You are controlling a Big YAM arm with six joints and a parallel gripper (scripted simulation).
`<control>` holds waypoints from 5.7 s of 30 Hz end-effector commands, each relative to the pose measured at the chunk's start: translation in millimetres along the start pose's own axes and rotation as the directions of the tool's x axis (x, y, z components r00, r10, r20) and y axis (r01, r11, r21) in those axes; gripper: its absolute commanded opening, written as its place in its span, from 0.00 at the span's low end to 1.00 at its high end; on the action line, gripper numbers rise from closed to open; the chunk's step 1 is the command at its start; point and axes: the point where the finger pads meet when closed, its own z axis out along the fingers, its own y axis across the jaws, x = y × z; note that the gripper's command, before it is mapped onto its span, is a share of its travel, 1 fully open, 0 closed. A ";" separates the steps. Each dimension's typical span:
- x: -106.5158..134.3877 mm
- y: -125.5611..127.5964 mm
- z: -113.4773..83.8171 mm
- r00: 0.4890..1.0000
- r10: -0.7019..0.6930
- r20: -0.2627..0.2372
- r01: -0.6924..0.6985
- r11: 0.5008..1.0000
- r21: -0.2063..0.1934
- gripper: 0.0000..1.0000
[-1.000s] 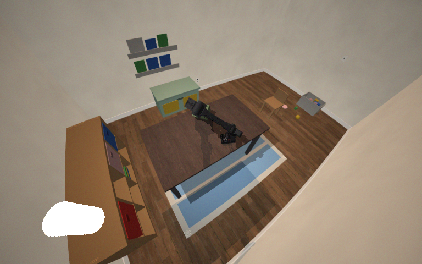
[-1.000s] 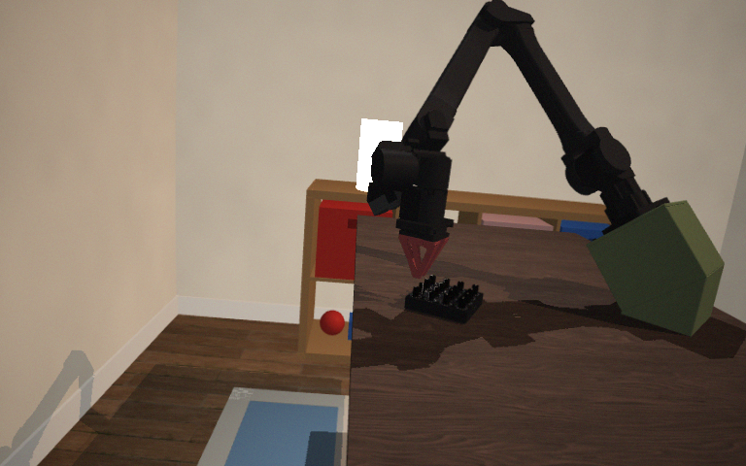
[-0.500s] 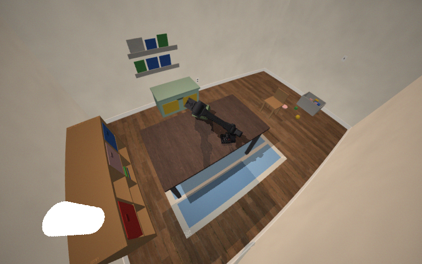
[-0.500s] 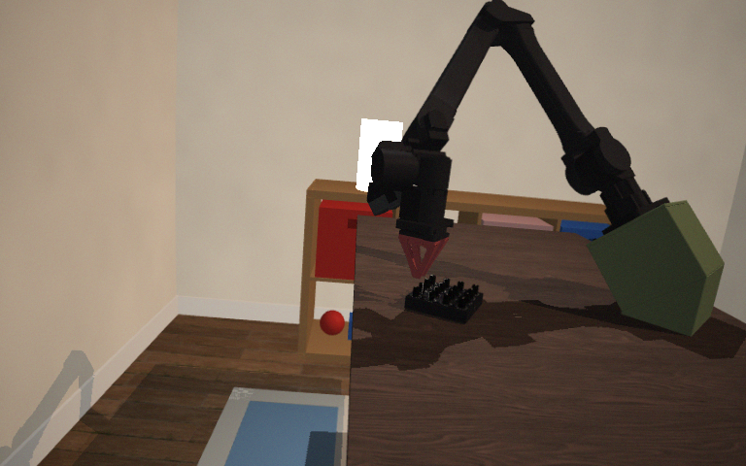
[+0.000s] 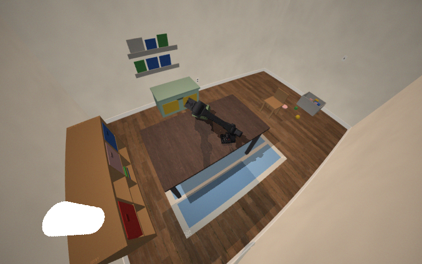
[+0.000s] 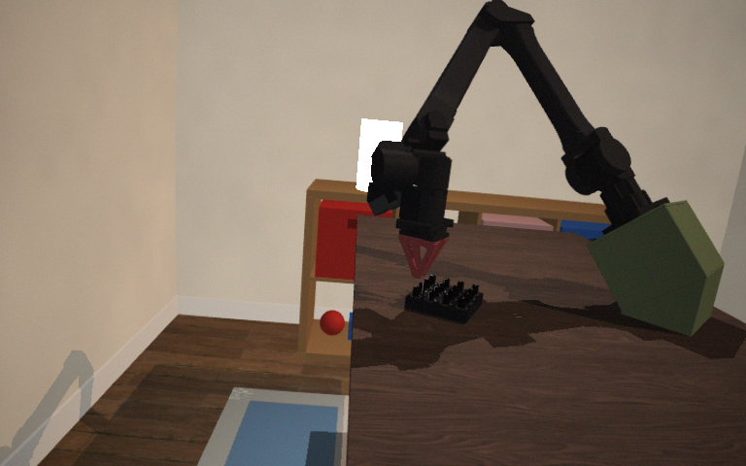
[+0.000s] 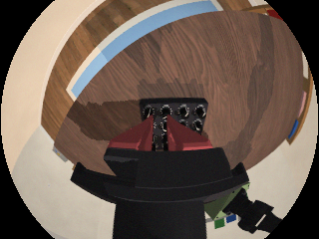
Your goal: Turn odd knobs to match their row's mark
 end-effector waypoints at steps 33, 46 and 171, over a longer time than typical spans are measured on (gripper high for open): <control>10.0 -19.3 8.2 1.000 0.014 -0.008 -0.014 1.000 0.015 0.18; 10.0 -19.3 8.2 1.000 0.014 -0.008 -0.014 1.000 0.015 0.18; 1.5 -11.6 7.5 1.000 0.005 -0.011 -0.005 1.000 0.018 0.18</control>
